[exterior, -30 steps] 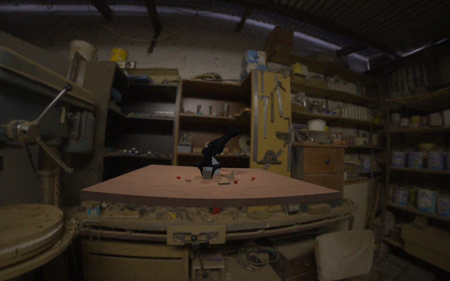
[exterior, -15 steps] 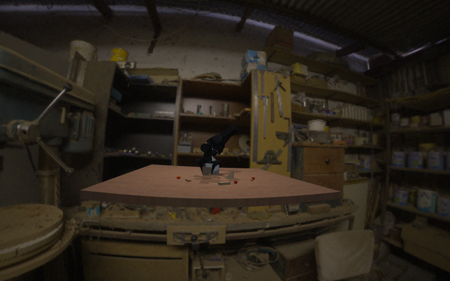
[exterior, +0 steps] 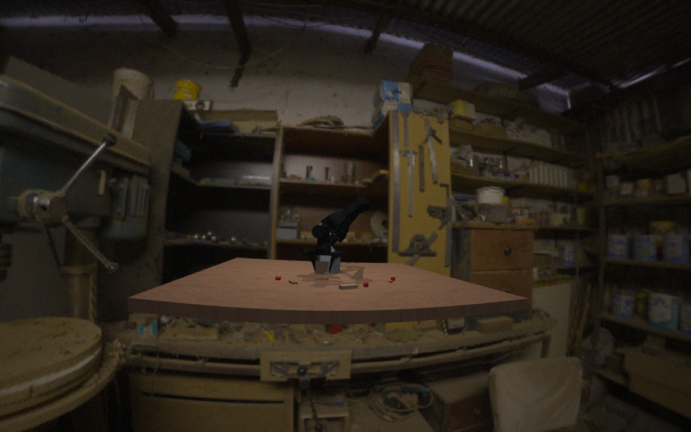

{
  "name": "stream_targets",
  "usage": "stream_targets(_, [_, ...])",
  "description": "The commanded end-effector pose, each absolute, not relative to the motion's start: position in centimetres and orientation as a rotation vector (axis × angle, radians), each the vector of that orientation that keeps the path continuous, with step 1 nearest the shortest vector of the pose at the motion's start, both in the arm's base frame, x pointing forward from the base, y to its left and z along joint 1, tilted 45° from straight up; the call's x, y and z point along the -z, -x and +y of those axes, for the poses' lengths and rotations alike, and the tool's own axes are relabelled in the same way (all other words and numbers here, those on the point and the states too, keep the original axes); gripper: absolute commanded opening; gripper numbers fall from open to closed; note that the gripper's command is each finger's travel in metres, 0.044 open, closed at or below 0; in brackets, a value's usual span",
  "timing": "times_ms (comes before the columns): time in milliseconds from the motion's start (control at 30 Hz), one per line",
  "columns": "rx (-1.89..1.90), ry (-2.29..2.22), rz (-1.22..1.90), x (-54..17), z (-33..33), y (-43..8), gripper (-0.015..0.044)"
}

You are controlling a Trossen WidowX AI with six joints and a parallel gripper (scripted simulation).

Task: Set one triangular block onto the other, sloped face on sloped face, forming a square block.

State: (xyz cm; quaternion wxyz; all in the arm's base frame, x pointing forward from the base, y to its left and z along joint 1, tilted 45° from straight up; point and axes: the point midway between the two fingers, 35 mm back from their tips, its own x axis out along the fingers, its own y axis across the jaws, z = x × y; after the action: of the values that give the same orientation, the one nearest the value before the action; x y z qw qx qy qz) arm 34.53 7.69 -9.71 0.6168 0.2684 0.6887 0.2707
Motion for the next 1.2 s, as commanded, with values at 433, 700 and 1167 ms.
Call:
stream_targets(433, [-0.957,-0.272,1.378,9.76,7.73,-34.43,0.0])
stream_targets(700, [-1.093,-0.115,1.267,9.75,7.74,-34.43,0.0])
stream_targets(1167, [-1.324,0.182,1.031,9.73,7.76,-34.41,0.0])
